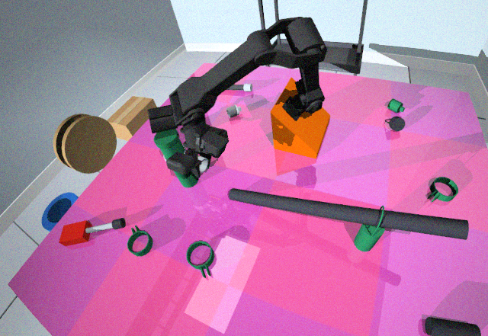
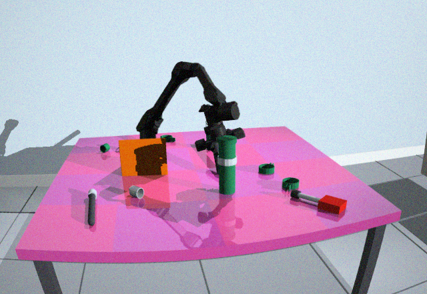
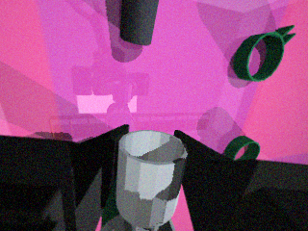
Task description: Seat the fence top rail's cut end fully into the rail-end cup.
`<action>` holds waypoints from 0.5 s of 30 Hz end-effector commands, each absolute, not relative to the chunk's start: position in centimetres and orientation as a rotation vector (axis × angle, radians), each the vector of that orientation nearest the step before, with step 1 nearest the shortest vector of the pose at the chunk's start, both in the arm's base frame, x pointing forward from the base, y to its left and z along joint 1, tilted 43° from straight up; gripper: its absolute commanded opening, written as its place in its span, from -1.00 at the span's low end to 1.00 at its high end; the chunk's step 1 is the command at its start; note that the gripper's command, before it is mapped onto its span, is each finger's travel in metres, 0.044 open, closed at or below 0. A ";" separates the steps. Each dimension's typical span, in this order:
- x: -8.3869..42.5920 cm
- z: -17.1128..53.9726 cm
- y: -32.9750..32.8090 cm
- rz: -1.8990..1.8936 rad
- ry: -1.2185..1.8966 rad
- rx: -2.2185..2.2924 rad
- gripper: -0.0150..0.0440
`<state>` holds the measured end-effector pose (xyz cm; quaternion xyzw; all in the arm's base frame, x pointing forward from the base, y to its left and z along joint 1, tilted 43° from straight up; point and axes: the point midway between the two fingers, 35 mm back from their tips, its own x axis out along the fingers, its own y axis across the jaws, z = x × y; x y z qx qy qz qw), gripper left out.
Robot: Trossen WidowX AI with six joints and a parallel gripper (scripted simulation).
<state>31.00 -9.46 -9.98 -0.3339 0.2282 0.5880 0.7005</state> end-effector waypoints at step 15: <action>31.0 -10.0 -9.4 1.310 0.505 -0.745 -0.49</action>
